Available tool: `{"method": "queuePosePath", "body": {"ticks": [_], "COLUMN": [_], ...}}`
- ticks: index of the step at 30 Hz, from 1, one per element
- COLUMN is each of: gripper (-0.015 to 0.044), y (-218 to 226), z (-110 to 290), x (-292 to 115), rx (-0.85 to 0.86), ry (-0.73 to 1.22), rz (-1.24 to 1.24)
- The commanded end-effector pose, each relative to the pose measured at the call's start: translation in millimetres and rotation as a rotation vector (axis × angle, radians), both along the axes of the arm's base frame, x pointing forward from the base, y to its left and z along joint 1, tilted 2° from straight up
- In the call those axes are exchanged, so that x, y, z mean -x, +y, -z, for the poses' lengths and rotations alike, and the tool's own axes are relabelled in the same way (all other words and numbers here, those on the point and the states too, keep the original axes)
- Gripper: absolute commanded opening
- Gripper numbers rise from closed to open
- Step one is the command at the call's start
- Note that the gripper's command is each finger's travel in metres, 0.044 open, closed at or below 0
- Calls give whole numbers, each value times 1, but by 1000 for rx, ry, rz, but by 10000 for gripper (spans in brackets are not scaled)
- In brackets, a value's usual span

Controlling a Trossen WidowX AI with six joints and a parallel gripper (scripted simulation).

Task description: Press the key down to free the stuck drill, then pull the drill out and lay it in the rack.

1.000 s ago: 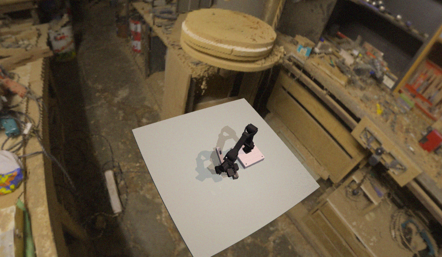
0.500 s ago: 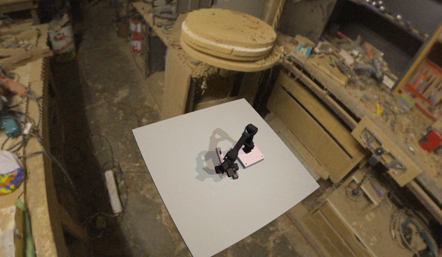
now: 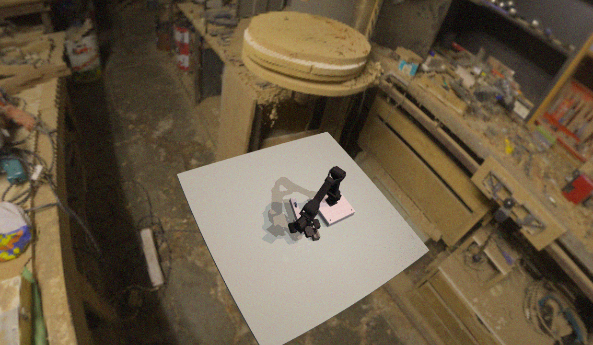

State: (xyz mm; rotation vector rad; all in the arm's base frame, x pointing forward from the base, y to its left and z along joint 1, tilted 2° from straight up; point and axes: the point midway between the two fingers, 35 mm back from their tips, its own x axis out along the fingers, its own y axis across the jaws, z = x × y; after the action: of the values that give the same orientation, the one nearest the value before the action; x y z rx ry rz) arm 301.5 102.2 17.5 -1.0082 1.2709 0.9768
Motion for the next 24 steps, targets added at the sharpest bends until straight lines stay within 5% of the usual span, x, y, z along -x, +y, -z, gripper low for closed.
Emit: {"method": "queuePosePath", "body": {"ticks": [1, 24], "gripper": [0, 0], "y": [0, 16], "z": [-2, -2], "x": [1, -4], "rx": [0, -2], "ry": [3, 3], "rz": [-3, -3]}}
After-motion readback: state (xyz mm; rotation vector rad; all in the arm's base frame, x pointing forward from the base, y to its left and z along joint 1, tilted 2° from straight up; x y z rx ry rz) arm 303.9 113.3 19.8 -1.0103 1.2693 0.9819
